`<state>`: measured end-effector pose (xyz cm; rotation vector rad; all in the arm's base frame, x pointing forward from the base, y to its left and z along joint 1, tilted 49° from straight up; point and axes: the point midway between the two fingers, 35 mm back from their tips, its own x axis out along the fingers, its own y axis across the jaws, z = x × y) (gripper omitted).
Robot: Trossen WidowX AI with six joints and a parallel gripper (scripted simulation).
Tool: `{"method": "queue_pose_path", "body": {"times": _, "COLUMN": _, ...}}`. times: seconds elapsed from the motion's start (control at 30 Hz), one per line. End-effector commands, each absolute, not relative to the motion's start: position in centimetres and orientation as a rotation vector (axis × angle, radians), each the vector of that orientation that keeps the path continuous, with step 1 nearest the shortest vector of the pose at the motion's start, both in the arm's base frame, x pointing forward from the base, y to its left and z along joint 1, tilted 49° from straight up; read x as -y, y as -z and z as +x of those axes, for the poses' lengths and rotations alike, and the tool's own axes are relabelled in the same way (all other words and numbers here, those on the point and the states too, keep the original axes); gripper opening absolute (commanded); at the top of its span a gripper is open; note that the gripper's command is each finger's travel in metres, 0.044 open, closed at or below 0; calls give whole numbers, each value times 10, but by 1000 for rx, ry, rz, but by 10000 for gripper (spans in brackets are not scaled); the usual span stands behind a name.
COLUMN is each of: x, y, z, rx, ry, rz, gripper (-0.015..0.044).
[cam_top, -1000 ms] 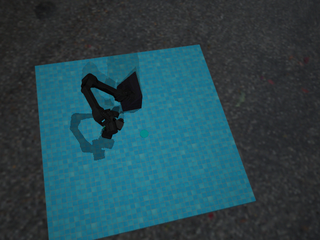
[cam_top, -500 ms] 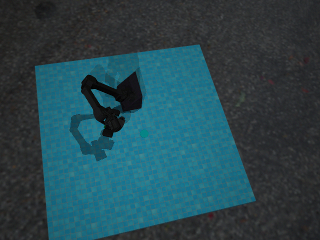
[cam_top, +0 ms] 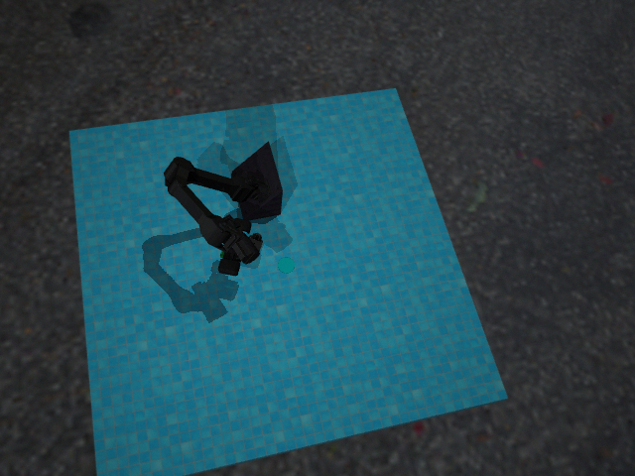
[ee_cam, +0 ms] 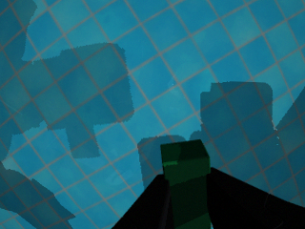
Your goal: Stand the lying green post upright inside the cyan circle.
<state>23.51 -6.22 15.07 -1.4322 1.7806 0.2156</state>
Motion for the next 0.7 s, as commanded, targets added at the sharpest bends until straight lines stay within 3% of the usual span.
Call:
{"method": "queue_pose_path", "body": {"times": 0.0, "x": 54, "y": -143, "z": 240, "rx": -1778, "ry": -224, "rz": -1426, "gripper": 23}}
{"method": "queue_pose_path", "body": {"times": 0.67, "x": 7, "y": -101, "z": 257, "rx": -1780, "ry": -249, "rz": -1432, "gripper": 23}}
